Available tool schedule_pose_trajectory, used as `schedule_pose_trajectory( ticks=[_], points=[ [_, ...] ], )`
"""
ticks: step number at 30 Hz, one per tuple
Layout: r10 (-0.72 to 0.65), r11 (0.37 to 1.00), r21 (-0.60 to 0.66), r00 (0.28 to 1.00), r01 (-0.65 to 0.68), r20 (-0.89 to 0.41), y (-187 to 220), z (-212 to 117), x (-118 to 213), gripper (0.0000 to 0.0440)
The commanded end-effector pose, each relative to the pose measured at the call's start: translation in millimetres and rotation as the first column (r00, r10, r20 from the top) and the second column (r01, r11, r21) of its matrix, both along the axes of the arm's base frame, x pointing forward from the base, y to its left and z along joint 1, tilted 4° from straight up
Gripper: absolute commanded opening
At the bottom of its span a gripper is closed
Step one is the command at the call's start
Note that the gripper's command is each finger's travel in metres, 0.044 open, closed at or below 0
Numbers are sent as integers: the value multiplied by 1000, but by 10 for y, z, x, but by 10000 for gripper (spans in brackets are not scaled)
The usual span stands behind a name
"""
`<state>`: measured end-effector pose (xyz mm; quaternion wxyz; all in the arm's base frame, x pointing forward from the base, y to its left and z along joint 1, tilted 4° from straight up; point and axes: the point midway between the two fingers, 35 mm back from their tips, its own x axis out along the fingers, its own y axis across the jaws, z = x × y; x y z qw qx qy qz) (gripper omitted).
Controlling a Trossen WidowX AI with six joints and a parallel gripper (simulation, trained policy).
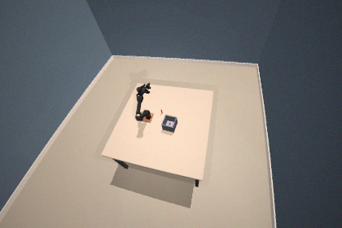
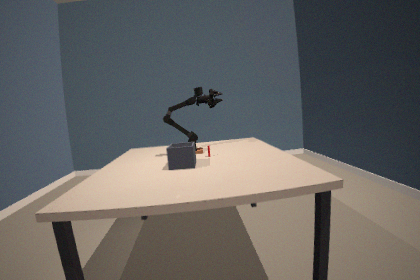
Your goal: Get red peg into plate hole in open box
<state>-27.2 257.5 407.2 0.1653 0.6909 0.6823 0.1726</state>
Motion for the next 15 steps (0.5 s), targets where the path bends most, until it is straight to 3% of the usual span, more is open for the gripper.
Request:
schedule_pose_trajectory(
  ticks=[1, 8, 15],
  points=[
    [-41, 995, -88, 997, 47, 69, 67, -120, 161, 440],
    [-107, 951, -266, 977, 155, 184, 140, -415, 523, 440],
    [-141, 858, -447, 953, 253, 269, 121, -761, 905, 440]
  ],
)
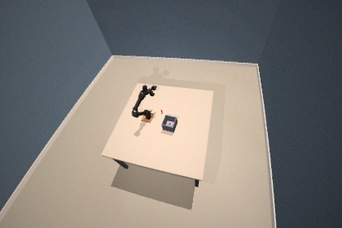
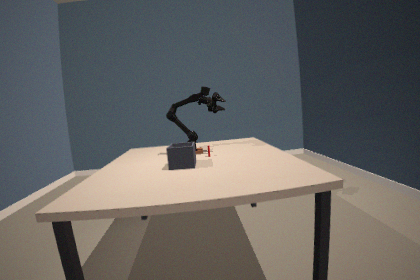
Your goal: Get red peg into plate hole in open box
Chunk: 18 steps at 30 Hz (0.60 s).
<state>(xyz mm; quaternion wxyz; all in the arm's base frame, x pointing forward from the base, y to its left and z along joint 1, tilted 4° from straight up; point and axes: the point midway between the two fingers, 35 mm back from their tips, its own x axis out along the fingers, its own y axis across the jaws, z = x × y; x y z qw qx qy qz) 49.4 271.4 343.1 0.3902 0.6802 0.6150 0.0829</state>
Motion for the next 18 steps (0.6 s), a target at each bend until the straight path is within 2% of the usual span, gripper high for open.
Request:
schedule_pose_trajectory(
  ticks=[1, 9, 18],
  points=[
    [-35, 993, -111, 999, 38, 25, -30, -174, 192, 440],
    [-98, 925, -363, 994, 108, 47, -197, -627, 584, 440],
    [-133, 783, -613, 991, 106, 2, -519, -1123, 896, 440]
  ],
)
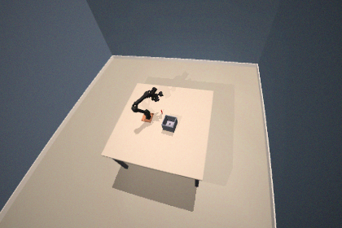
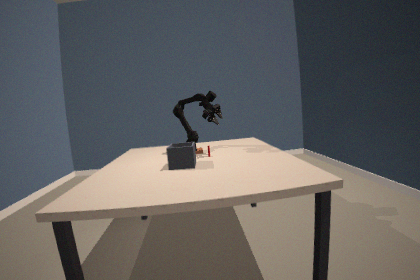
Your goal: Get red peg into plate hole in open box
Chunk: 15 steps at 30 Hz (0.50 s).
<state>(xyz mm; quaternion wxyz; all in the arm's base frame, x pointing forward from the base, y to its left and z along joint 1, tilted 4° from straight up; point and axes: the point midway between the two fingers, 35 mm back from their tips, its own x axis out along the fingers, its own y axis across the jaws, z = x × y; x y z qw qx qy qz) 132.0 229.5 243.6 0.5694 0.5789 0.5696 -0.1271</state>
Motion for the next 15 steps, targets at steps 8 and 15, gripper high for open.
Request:
schedule_pose_trajectory(
  ticks=[8, 15],
  points=[
    [-32, 968, -250, 990, -4, -140, -388, -472, 185, 440],
    [-54, 938, -345, 971, -31, -234, -591, -717, 206, 440]
  ],
)
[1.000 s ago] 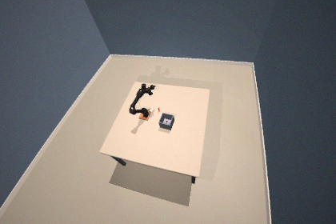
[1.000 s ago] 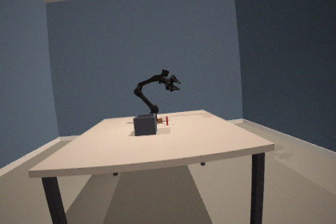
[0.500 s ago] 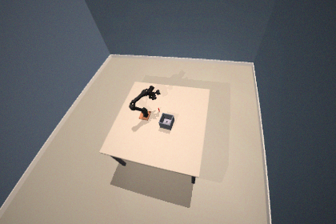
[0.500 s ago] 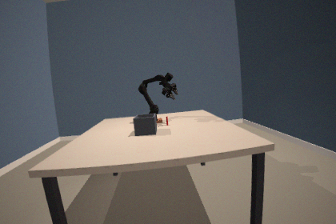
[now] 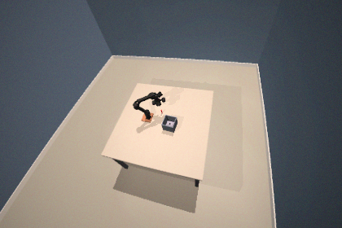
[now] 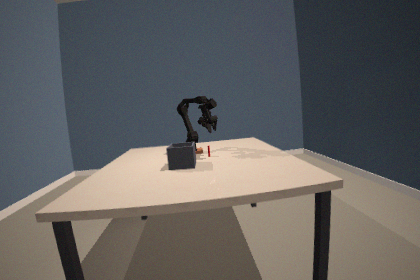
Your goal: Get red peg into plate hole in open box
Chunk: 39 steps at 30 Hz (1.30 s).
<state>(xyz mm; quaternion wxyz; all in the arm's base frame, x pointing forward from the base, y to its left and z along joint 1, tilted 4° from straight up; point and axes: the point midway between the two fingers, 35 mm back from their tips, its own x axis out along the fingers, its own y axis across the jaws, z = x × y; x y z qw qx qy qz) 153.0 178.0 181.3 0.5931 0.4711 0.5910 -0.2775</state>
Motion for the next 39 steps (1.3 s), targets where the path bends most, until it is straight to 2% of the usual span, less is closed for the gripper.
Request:
schedule_pose_trajectory(
  ticks=[1, 17, 33, 36, 39],
  points=[
    [1, 999, -47, 998, -3, -57, -101, -126, -6, 440],
    [-25, 990, -140, 975, -7, -223, -341, -622, -91, 440],
    [-83, 987, -157, 957, 40, -277, -415, -1224, -103, 438],
    [-96, 986, -161, 957, 53, -275, -428, -1309, -95, 425],
    [-100, 986, -158, 957, 58, -271, -421, -1378, -74, 368]
  ],
)
